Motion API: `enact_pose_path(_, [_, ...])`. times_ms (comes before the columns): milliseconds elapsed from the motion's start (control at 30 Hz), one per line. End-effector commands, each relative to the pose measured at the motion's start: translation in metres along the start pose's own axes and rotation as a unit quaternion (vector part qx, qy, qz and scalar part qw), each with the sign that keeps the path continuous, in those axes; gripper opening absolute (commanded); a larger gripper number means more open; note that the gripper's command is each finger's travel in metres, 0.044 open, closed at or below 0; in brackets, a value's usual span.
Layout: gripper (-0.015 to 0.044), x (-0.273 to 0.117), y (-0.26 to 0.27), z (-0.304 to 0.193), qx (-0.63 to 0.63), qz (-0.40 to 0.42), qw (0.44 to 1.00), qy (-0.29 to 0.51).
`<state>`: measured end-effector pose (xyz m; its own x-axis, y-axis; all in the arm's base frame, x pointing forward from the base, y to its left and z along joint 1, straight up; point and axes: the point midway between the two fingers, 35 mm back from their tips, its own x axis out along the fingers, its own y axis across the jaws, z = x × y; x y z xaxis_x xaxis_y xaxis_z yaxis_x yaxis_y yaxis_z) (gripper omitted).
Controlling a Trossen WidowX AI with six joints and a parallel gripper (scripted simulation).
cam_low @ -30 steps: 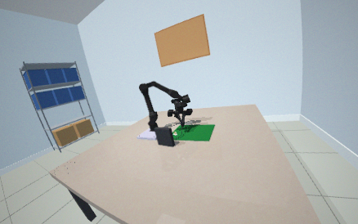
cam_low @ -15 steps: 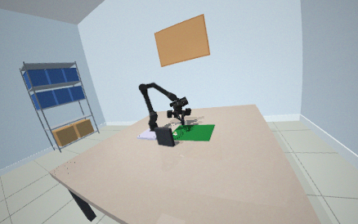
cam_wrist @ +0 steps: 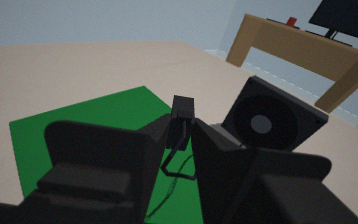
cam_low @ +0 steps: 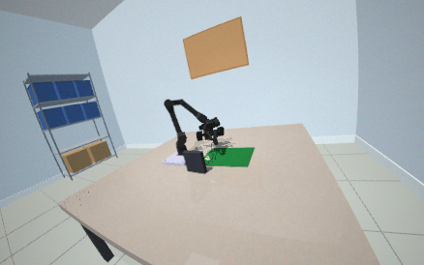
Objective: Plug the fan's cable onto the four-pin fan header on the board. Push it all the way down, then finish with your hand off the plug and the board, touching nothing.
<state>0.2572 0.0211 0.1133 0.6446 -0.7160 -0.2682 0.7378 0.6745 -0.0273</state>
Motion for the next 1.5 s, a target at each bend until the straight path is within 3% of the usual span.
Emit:
enact_pose_path(0, [0.0000,-0.004,-0.001,0.002,0.013,0.009,1.000,-0.025])
enact_pose_path(1467, [0.0000,-0.009,-0.003,-0.002,0.018,0.013,0.999,-0.038])
